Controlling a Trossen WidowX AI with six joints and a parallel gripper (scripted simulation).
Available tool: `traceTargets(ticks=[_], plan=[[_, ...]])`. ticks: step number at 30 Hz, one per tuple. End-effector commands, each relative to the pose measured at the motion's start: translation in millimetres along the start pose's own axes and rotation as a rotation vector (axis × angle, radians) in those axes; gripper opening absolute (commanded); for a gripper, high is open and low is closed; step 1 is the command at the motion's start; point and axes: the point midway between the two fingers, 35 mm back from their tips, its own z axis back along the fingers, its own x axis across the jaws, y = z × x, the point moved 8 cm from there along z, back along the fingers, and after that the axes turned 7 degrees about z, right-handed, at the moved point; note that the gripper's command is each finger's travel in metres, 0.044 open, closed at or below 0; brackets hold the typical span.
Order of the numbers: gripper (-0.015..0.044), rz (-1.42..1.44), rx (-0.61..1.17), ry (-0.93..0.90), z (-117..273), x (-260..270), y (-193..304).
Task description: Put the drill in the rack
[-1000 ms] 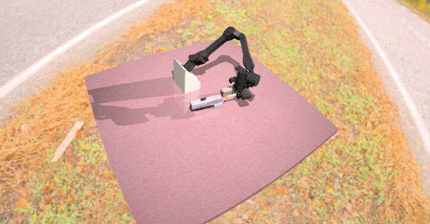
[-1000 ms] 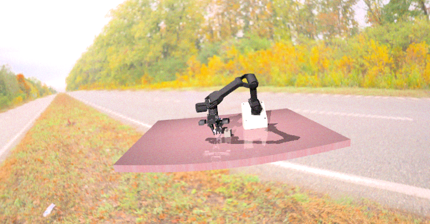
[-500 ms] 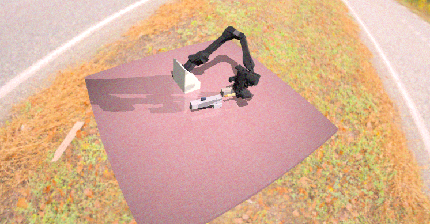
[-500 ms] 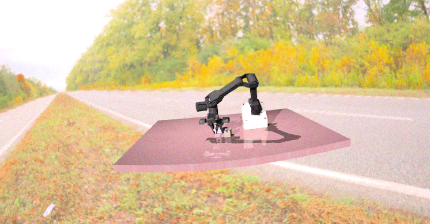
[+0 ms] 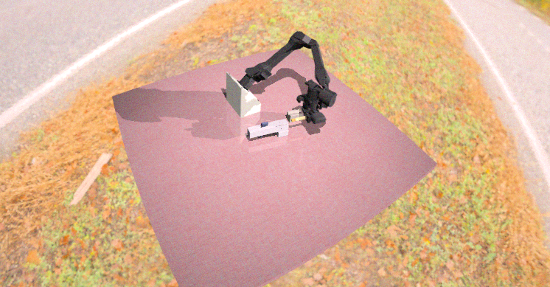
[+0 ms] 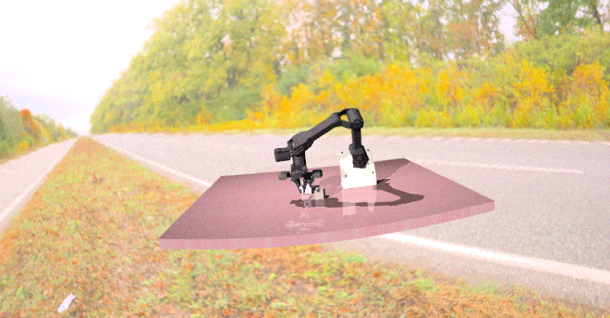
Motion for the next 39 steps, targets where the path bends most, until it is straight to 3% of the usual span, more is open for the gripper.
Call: traceTargets(ticks=[1, 39], plan=[[0.0000, 0.003, -0.003, 0.004, 3, 0, 0], [0.0000, 0.003, -0.002, 0.004, 19, 1, 3]])
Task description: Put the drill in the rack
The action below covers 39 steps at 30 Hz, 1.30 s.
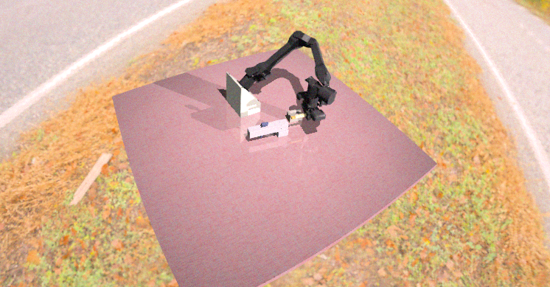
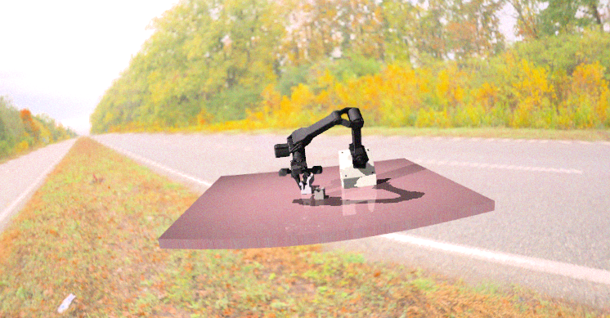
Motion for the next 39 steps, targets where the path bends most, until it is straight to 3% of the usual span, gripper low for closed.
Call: traceTargets(ticks=[1, 39], plan=[[0.0000, 0.003, -0.003, 0.004, 3, 0, 0], [0.0000, 0.003, -0.002, 0.003, 13, 10, -4]])
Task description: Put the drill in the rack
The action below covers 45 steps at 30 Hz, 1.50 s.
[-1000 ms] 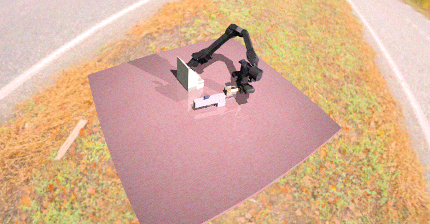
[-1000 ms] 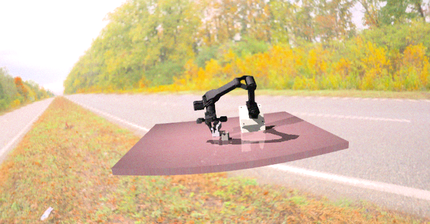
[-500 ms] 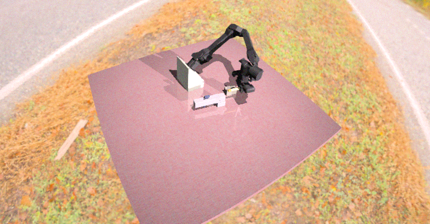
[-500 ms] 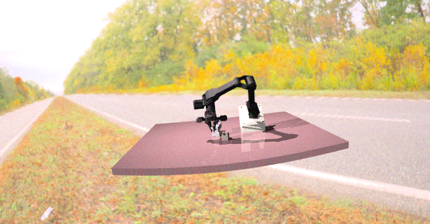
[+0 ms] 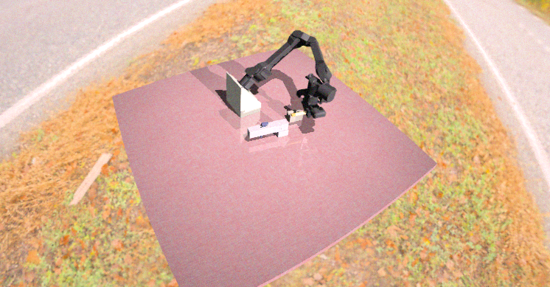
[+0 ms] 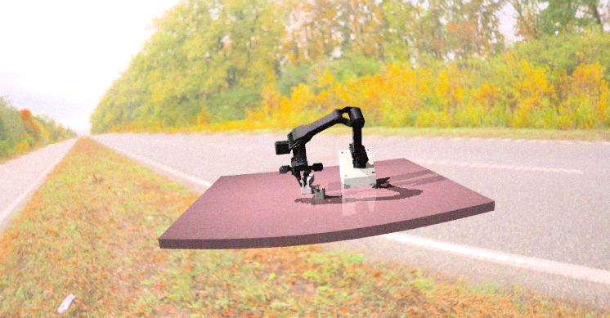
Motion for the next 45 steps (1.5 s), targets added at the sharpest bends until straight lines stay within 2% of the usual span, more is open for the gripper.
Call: traceTargets(ticks=[1, 45], plan=[[0.0000, 0.004, -0.003, 0.006, 0, 7, -3], [0.0000, 0.002, -0.005, 0.004, -9, 66, -25]])
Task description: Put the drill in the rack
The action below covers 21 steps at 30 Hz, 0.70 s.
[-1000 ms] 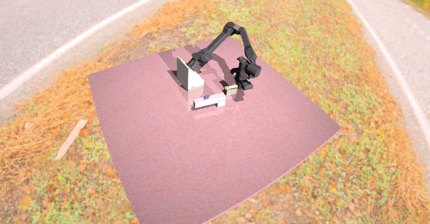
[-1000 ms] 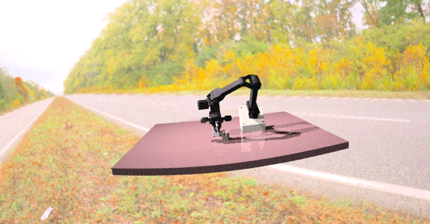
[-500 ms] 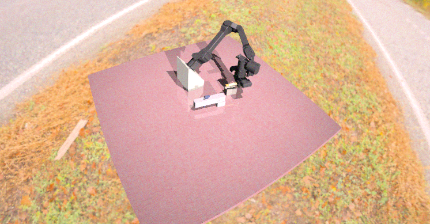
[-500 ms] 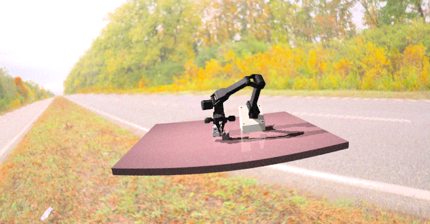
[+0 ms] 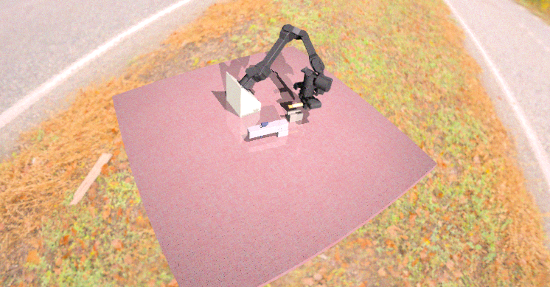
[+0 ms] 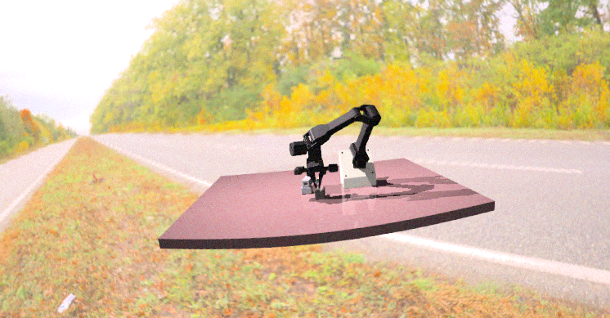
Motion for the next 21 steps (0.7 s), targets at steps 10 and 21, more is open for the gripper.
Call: traceTargets(ticks=[10, 21], plan=[[0.0000, 0.001, 0.001, 0.005, -20, 2, -1], [0.0000, 0.001, 0.001, 0.005, -30, 2, -2]])
